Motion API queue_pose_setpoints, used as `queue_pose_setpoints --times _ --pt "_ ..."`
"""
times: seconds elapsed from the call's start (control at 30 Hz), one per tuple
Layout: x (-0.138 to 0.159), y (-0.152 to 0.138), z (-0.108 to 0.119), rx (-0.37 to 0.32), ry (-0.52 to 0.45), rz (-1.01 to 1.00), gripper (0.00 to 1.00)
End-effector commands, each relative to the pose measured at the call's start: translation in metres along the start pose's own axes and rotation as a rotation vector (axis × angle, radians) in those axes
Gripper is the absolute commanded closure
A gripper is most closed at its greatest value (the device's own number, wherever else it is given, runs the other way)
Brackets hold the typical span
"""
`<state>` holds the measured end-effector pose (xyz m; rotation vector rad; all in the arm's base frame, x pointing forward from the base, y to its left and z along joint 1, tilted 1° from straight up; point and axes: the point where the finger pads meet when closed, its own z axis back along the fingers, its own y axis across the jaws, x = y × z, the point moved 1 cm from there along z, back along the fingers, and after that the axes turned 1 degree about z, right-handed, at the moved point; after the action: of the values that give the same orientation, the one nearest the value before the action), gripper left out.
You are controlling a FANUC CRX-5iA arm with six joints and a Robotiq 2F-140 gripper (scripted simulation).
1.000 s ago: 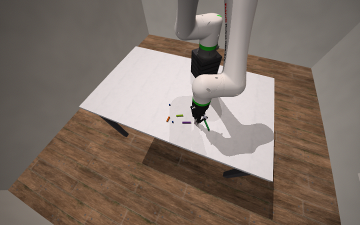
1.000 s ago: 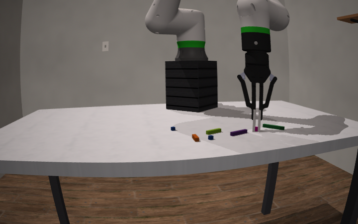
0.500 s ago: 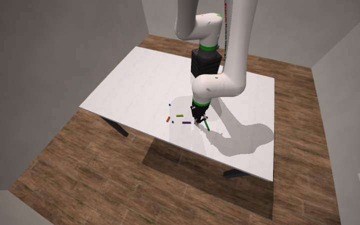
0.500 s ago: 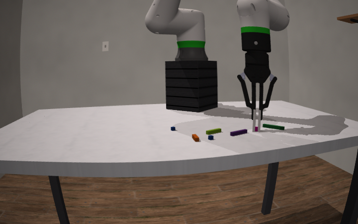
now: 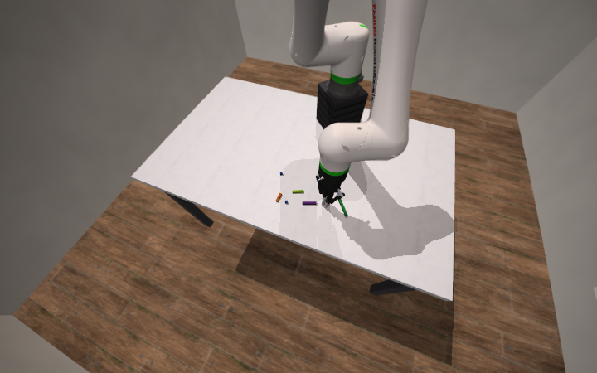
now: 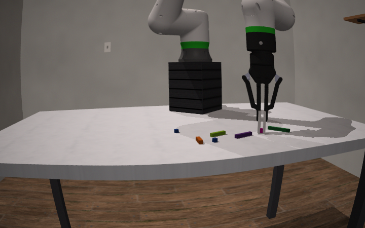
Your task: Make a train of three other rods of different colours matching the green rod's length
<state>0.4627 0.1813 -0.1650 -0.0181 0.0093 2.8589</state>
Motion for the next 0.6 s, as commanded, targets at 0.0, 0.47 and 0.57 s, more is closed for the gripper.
queue_pose_setpoints --times 0.0,0.47,0.57 --pt "0.000 0.000 0.007 0.000 0.000 0.000 0.97" --pt "0.000 0.000 0.086 0.000 0.000 0.000 0.97" --pt "0.000 0.000 0.096 0.000 0.000 0.000 0.97"
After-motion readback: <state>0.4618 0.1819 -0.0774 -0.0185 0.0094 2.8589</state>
